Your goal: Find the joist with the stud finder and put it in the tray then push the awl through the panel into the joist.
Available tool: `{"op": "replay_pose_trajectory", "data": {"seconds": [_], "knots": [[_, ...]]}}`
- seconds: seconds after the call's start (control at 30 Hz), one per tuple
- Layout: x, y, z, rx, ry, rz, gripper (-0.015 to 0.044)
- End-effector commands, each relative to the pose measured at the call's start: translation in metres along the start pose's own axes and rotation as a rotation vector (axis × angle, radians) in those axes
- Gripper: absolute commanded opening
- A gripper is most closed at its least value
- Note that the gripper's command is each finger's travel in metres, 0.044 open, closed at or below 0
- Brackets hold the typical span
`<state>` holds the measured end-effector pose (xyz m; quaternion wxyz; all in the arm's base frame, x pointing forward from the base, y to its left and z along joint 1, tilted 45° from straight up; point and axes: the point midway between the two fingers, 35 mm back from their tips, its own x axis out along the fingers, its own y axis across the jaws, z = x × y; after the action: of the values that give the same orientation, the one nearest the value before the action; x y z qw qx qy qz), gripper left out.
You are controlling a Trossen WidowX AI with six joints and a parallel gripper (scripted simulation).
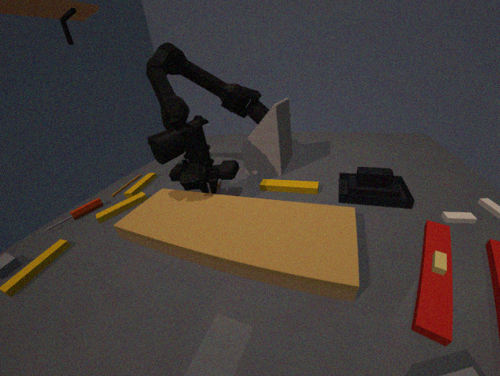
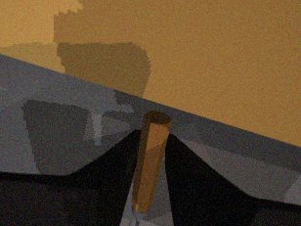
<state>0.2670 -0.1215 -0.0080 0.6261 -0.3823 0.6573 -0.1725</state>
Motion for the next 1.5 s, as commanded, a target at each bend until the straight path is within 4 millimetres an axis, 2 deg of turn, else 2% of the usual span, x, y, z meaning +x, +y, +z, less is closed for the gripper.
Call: {"op": "replay_pose_trajectory", "data": {"seconds": [0.0,0.1,0.37,0.77,0.9,0.97,1.47], "knots": [[-0.002,0.001,0.001,-0.005,-0.002,0.004,0.0],[-0.012,0.002,0.003,-0.005,-0.004,0.009,0.0],[-0.056,0.003,0.005,-0.005,-0.007,0.02,0.0],[-0.122,0.0,-0.008,-0.005,-0.003,0.009,0.0],[-0.122,0.0,-0.008,-0.006,-0.002,0.008,0.0],[-0.115,0.003,-0.005,-0.035,0.005,0.025,0.0],[-0.116,0.029,0.02,-0.431,-0.038,0.436,0.0]]}}
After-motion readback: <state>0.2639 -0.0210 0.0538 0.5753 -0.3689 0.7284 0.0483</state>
